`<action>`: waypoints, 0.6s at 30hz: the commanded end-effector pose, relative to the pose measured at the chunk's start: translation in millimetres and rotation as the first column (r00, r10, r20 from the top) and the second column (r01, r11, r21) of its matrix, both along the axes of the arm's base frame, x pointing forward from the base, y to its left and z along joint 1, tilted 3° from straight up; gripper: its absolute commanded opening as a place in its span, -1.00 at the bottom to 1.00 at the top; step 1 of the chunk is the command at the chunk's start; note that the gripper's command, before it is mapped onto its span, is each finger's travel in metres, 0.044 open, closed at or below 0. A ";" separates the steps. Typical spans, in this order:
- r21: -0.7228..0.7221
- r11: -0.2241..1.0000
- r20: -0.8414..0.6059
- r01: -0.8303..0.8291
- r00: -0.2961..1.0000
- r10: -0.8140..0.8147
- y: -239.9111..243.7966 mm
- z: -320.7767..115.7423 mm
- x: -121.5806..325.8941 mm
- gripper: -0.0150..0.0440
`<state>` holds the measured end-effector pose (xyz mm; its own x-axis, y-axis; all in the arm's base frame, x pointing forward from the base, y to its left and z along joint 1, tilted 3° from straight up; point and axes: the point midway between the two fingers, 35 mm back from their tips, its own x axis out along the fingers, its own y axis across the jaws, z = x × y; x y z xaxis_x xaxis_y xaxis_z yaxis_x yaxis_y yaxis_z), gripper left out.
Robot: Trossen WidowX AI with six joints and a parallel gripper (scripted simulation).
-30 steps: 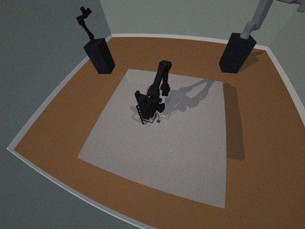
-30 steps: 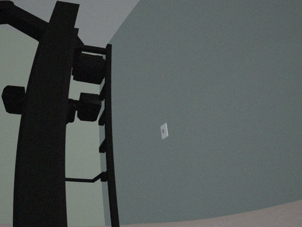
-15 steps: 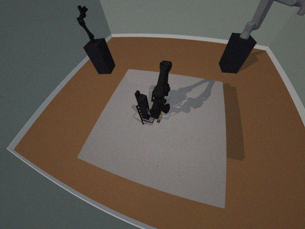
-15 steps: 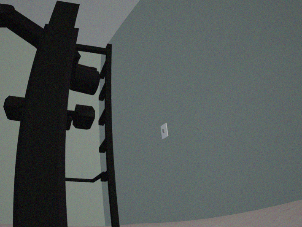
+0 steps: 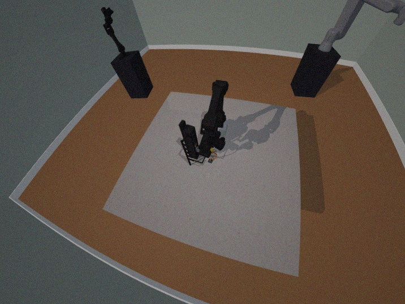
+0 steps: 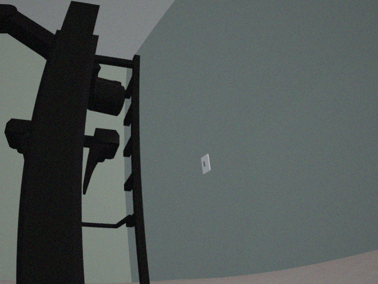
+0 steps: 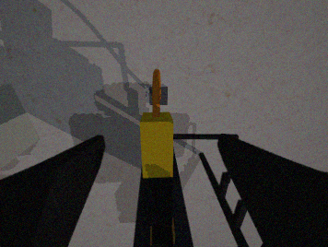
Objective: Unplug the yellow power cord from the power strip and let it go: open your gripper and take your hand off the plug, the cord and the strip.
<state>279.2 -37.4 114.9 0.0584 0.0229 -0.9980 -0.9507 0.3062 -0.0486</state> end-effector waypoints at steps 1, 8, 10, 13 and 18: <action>0.003 1.000 0.001 -0.003 1.000 0.003 15.6 4.1 6.1 1.00; 0.007 1.000 0.002 -0.003 1.000 0.003 54.8 14.1 16.4 1.00; 0.007 1.000 0.002 -0.003 1.000 0.003 54.8 14.1 16.4 1.00; 0.007 1.000 0.002 -0.003 1.000 0.003 54.8 14.1 16.4 1.00; 0.007 1.000 0.002 -0.003 1.000 0.003 54.8 14.1 16.4 1.00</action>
